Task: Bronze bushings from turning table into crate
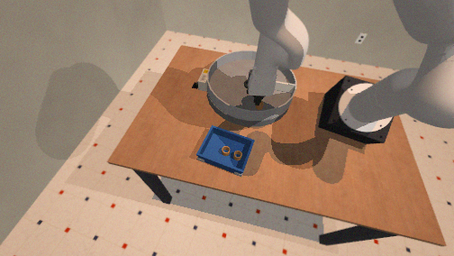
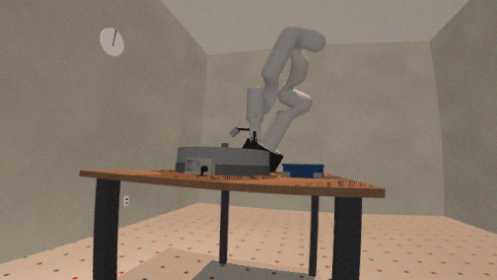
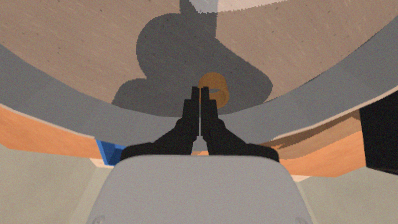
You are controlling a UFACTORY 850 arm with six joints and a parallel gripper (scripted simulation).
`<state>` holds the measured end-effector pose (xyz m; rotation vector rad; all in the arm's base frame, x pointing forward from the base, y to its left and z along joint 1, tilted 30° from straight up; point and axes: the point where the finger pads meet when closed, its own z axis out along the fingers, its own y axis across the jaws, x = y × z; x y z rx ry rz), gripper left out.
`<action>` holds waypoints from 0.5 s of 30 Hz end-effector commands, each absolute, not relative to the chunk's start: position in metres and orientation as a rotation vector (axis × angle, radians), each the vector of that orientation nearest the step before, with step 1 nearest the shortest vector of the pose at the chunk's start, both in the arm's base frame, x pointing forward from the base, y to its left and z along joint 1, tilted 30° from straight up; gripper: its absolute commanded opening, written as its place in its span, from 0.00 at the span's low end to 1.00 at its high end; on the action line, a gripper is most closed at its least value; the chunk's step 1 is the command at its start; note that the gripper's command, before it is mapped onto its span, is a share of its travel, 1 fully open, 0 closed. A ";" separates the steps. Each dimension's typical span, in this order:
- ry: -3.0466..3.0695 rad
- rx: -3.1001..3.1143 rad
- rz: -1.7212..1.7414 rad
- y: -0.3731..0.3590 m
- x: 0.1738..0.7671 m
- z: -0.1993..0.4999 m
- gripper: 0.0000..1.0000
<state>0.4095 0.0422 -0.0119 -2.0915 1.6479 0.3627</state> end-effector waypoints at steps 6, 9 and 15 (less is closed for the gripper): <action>1.648 -2.091 0.363 0.045 0.418 -0.010 0.00; 1.648 -2.091 0.363 0.048 0.427 -0.007 0.00; 1.648 -2.091 0.363 0.051 0.435 -0.005 0.00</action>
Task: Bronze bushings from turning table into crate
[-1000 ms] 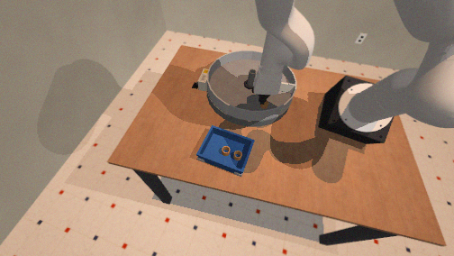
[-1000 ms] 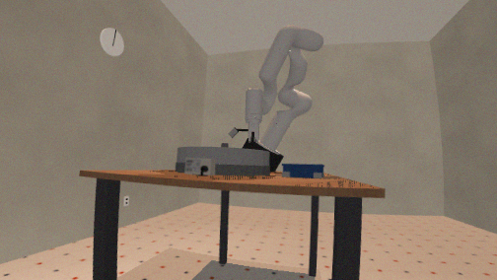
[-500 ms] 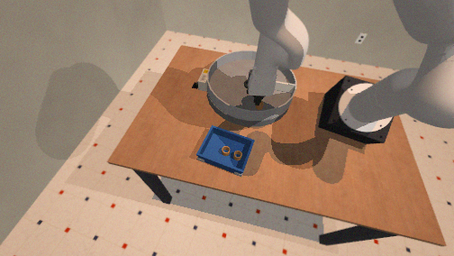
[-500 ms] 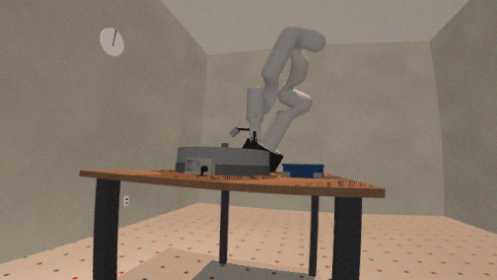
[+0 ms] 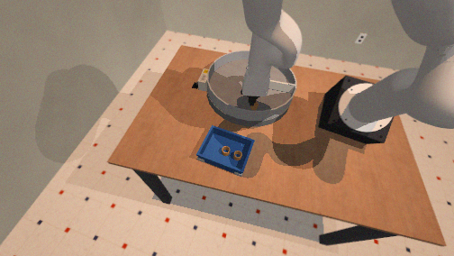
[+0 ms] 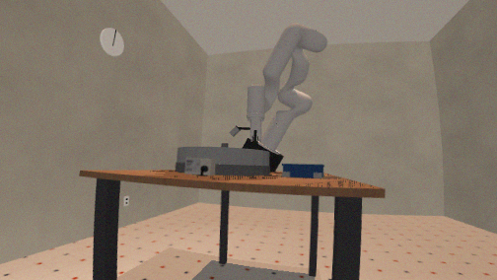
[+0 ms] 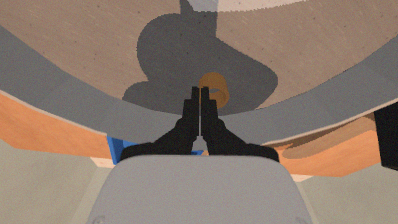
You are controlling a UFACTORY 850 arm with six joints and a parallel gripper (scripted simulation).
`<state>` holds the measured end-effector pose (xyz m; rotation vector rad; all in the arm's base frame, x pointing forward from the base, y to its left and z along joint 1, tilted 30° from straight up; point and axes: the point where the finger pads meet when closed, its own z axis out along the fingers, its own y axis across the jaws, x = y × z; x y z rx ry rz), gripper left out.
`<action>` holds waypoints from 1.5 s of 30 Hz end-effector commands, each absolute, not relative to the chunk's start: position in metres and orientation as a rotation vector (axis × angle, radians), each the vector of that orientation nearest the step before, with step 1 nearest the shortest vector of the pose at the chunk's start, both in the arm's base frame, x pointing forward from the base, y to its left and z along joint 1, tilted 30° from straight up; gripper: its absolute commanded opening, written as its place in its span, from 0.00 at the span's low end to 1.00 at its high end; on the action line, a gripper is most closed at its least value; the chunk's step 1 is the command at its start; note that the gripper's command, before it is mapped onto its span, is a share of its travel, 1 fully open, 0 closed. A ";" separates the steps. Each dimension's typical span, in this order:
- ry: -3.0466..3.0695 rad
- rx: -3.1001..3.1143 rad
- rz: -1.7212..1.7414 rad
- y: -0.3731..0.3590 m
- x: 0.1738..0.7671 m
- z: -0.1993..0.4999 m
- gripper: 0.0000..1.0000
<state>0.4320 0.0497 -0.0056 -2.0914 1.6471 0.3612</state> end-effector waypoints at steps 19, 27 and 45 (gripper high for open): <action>1.648 -2.091 0.363 0.054 0.458 -0.001 0.00; 1.648 -2.091 0.363 0.054 0.462 0.000 0.00; 1.648 -2.091 0.363 0.012 0.456 0.074 0.00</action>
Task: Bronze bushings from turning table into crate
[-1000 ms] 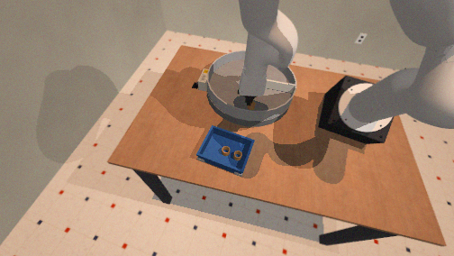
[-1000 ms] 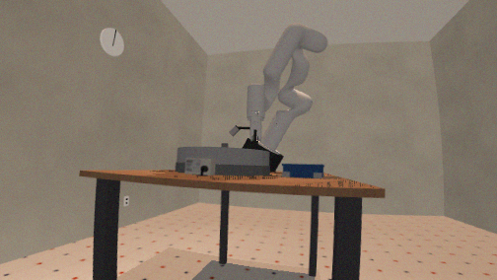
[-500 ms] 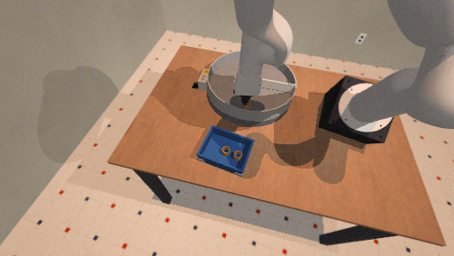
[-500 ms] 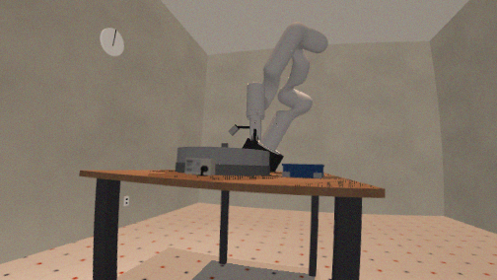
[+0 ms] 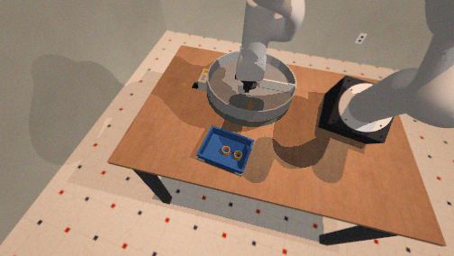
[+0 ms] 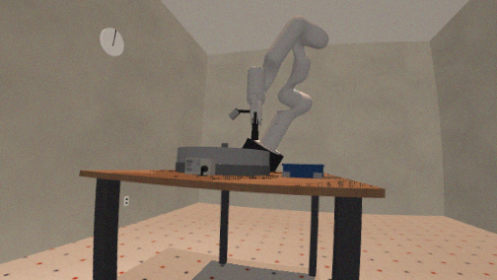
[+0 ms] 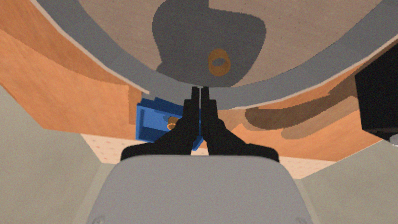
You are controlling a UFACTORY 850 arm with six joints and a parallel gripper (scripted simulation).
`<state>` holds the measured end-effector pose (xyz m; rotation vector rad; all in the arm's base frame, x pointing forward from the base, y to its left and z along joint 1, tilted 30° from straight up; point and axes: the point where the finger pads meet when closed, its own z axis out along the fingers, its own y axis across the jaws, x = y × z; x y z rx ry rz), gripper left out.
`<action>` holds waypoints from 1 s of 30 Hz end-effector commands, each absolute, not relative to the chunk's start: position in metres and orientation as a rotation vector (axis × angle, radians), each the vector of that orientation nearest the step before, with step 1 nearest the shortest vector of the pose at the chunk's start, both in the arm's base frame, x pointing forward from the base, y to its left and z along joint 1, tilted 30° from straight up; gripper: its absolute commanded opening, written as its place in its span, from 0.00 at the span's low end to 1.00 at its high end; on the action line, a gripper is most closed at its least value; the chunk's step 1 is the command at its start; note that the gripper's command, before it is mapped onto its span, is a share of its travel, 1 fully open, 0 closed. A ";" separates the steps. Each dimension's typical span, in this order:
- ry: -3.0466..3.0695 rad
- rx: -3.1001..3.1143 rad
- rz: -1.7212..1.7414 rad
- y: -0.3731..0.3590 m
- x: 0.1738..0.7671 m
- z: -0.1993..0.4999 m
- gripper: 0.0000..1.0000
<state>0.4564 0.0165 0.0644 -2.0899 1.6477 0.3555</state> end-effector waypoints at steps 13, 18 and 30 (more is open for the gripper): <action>1.923 -1.876 0.445 0.000 0.426 0.065 0.54; 2.099 -1.709 0.499 -0.008 0.405 0.059 0.54; 2.443 -1.286 0.608 -0.025 0.360 0.045 0.54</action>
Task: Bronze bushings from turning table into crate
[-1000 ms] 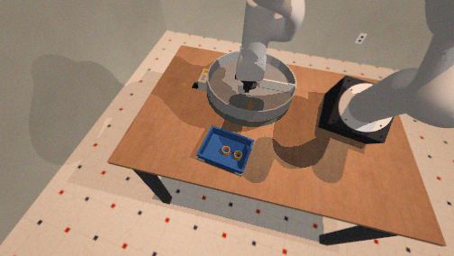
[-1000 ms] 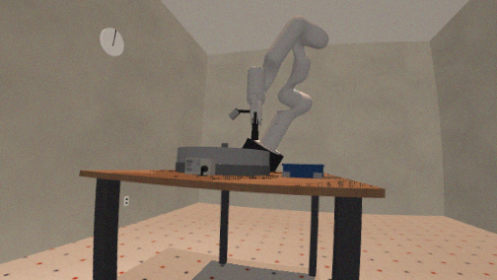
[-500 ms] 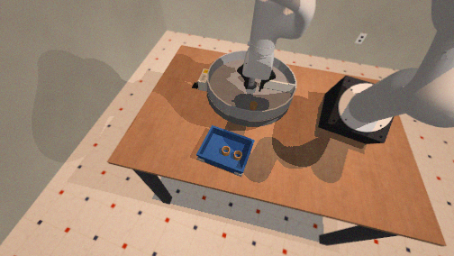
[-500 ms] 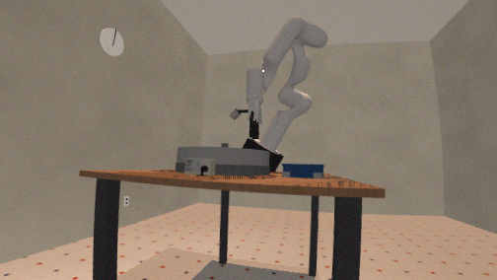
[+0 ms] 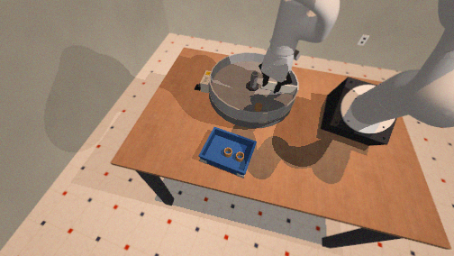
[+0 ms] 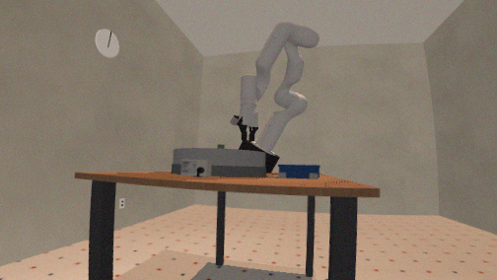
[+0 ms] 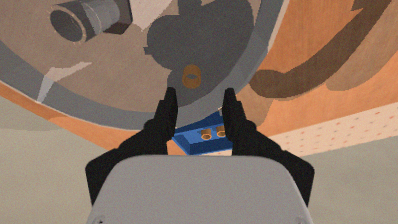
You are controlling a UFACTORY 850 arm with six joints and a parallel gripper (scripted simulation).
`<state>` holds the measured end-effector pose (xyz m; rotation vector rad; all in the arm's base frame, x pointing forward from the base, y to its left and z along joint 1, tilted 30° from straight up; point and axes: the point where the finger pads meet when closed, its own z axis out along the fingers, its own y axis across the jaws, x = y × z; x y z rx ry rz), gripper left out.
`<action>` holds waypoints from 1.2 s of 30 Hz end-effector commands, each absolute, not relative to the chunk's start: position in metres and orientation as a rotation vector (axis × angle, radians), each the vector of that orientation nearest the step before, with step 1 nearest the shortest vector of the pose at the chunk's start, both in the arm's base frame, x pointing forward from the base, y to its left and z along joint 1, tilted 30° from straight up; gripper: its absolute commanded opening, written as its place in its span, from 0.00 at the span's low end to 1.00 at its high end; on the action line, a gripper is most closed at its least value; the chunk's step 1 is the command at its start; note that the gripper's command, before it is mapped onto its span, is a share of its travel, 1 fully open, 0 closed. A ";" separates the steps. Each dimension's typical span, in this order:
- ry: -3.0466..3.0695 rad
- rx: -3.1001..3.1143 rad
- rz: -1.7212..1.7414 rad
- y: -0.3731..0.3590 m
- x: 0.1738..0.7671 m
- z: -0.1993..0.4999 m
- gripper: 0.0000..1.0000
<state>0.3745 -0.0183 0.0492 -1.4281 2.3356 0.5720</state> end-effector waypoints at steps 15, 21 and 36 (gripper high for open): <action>2.552 -1.114 0.644 -0.027 0.345 0.034 0.54; 2.552 -1.114 0.644 -0.007 0.348 -0.002 0.54; 2.552 -1.114 0.644 0.020 0.353 -0.051 0.54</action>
